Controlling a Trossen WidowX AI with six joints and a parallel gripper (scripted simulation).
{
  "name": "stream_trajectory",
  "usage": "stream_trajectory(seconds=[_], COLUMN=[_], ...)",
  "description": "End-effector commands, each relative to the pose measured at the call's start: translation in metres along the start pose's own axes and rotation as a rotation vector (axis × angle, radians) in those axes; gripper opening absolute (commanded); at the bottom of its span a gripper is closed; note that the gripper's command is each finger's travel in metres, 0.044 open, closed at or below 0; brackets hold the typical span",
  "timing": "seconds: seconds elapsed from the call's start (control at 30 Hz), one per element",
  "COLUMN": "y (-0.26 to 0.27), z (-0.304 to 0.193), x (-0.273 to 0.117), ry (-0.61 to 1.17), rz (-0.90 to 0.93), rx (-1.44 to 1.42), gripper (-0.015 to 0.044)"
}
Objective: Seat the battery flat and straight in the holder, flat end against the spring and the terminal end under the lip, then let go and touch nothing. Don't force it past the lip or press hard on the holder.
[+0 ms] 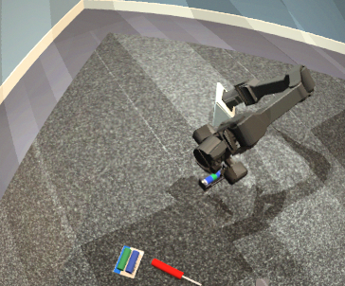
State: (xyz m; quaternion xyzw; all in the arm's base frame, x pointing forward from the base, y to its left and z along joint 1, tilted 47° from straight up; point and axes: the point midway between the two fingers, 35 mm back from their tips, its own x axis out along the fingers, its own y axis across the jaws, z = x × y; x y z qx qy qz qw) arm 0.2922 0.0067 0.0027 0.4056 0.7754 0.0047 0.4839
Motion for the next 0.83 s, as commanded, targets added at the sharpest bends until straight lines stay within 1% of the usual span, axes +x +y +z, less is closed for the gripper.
stream_trajectory(seconds=[0.0,0.03,0.8], y=[-0.0036,-0.0042,-0.0048], z=[-0.0001,-0.0002,-0.0004], x=[-0.0299,-0.0298,-0.0297], ry=[-0.020,-0.020,-0.020], rz=[0.002,0.002,0.002], rx=[-0.010,-0.010,-0.010], gripper=[0.0428,0.0440,0.0440])
